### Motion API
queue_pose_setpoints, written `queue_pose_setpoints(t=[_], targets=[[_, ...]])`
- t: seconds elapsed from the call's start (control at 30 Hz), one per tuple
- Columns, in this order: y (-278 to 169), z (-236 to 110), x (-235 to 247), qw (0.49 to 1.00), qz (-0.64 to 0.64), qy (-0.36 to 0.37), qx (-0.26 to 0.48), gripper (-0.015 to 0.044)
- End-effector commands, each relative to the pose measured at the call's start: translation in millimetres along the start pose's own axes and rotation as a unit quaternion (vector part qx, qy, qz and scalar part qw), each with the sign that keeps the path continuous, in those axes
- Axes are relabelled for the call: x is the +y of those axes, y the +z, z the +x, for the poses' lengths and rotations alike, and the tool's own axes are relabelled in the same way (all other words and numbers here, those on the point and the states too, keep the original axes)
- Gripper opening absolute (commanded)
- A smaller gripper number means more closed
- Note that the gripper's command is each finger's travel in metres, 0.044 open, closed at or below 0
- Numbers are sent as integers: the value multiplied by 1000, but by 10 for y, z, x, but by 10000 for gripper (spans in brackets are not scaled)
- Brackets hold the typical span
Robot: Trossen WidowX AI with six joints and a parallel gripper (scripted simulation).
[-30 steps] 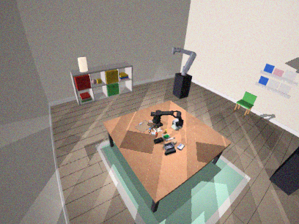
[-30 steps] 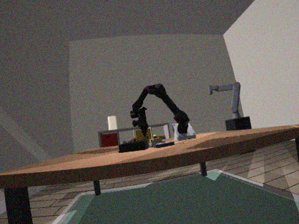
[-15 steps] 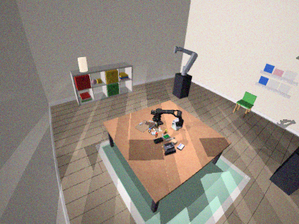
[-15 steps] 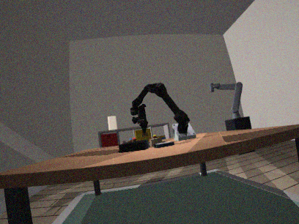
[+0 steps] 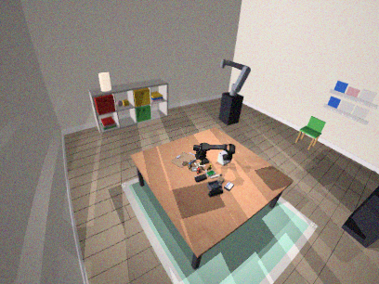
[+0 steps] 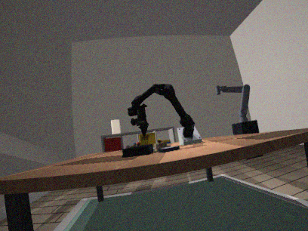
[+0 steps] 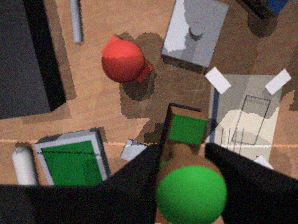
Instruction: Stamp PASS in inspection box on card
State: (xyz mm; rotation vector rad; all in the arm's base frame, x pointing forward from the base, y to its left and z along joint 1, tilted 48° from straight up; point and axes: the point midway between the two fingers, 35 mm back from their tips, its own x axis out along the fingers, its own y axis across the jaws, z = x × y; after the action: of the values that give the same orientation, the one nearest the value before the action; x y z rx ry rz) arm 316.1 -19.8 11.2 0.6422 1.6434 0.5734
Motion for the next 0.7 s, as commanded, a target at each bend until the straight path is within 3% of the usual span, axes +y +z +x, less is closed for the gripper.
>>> queue_pose_setpoints(t=[0.0,0.53,0.67], targets=[[16,-34,305,1000,0,0,-3,0],[-252,-34,1645,1000,-5,16,3,0],[-306,-32,1764,1000,-6,19,4,0]])
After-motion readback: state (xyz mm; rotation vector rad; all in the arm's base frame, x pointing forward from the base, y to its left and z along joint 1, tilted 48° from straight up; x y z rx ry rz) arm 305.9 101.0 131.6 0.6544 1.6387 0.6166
